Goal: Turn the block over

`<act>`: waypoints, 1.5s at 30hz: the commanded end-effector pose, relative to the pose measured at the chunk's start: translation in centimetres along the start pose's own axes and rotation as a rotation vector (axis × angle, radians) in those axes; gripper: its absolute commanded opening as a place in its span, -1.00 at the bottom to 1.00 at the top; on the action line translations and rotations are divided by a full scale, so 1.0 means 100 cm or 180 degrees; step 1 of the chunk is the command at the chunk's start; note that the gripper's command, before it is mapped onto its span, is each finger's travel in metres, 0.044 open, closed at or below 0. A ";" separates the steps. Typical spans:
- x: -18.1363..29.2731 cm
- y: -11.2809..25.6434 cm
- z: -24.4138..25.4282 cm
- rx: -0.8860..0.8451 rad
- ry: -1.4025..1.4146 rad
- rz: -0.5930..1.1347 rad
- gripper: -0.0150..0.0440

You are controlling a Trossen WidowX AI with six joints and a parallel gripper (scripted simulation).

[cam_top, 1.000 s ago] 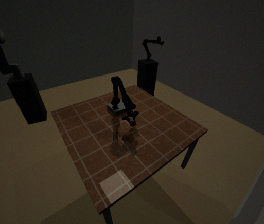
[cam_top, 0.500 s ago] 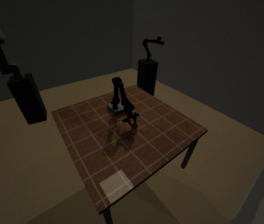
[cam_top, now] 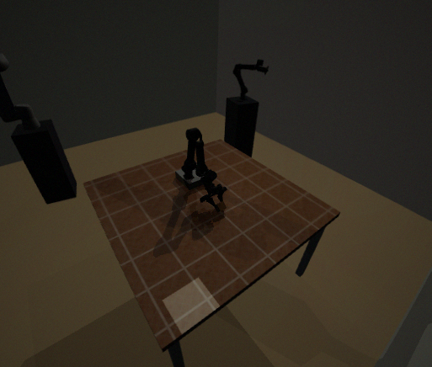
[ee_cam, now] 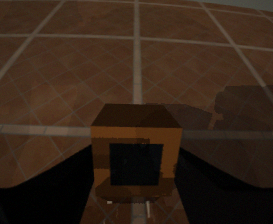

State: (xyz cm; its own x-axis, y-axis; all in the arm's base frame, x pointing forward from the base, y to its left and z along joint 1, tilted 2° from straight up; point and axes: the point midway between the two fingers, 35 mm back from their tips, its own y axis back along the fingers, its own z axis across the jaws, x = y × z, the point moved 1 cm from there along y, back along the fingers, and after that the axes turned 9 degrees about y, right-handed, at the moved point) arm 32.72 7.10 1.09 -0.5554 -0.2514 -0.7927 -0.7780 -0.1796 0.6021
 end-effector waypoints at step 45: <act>0.010 0.016 0.002 0.0090 -0.0013 -0.0500 1.00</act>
State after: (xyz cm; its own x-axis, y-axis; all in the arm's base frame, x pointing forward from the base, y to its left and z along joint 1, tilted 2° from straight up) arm 30.85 6.76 1.19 -0.4276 -0.2213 -0.8765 -0.8615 -0.1938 0.4693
